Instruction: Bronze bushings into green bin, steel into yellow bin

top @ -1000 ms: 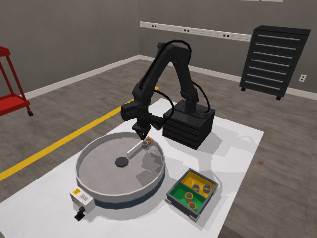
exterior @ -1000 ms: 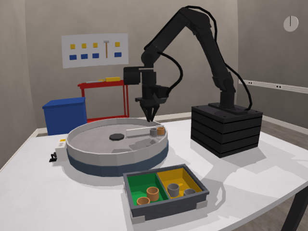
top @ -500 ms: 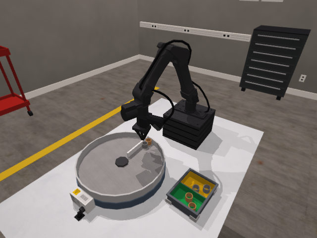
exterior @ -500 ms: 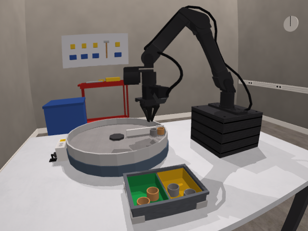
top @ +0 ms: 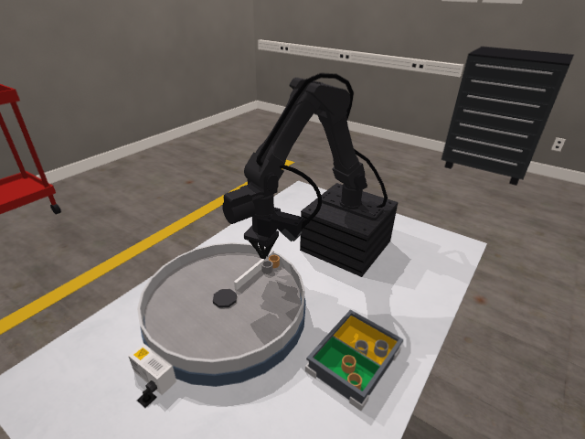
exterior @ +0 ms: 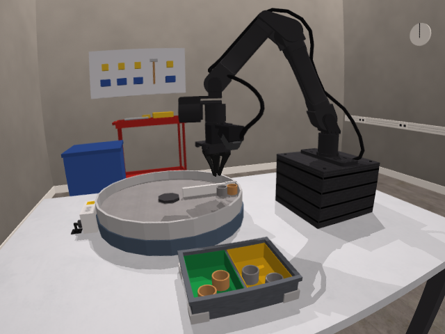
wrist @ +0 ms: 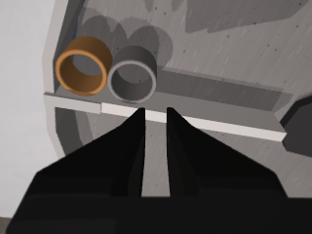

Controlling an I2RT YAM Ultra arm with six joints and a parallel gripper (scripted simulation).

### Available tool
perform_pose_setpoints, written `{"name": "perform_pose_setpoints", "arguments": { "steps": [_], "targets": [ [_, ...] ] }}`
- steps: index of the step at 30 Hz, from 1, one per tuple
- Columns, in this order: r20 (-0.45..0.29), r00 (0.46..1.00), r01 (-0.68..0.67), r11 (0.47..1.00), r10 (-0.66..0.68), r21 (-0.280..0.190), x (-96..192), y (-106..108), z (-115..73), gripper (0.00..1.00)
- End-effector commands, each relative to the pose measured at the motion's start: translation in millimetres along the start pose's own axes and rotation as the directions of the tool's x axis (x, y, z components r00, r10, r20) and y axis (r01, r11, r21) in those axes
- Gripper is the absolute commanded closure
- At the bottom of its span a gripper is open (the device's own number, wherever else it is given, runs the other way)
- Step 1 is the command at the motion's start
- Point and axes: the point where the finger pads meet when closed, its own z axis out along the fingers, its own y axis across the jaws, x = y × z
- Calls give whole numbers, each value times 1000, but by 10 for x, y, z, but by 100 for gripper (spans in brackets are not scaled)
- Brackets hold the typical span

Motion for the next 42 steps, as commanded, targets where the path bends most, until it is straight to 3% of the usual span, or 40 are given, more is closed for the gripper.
{"name": "perform_pose_setpoints", "arguments": {
  "steps": [1, 5, 8, 42],
  "targets": [
    [21, 1000, -5, 1000, 5, -13, -57, 76, 10, 88],
    [11, 1000, -7, 1000, 7, 5, -30, 69, -35, 88],
    [-7, 1000, -6, 999, 7, 39, 36, -52, -100, 88],
    [-3, 1000, -7, 999, 7, 32, 33, -40, -107, 88]
  ]
}}
